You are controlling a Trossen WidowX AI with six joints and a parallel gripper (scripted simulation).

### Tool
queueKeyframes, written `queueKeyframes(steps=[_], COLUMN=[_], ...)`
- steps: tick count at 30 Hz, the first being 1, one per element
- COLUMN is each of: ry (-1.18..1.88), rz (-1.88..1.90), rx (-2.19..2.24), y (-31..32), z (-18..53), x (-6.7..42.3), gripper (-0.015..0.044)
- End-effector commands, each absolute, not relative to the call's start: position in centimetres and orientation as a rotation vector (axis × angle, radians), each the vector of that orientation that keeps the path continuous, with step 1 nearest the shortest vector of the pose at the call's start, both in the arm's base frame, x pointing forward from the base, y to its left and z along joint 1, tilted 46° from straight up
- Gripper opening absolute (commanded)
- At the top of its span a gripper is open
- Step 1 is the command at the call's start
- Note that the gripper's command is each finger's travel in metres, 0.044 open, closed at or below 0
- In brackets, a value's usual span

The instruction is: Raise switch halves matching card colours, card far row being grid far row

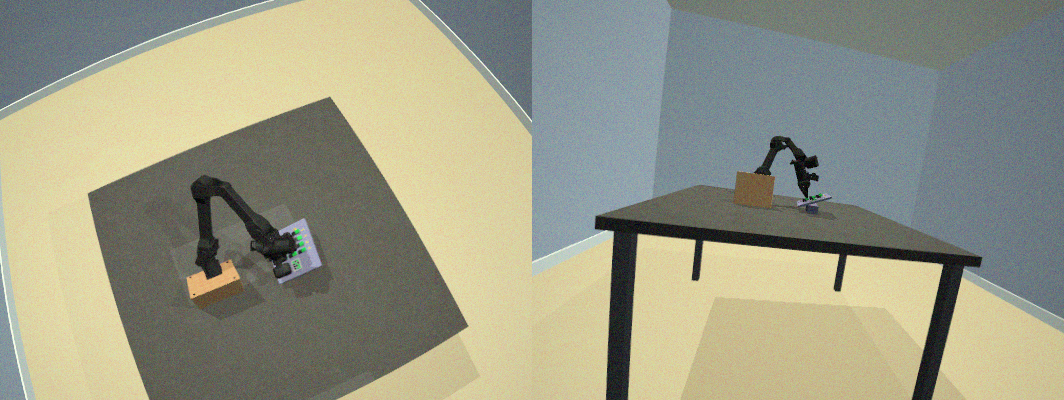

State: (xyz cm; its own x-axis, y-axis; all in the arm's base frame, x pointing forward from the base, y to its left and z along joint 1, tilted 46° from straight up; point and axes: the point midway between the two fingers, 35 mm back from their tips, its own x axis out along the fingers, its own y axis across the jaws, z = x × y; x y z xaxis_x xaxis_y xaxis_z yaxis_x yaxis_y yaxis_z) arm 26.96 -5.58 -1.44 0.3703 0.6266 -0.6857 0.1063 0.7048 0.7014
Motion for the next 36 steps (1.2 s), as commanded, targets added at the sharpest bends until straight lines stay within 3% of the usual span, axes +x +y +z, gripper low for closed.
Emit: queueKeyframes(steps=[1,36], ry=[1.163,1.163], rz=[0.377,0.377], rx=[0.755,0.755], y=[-5.51,-5.32], z=[-1.46,-1.66], x=[27.03,27.15], gripper=[0.0,0.0])
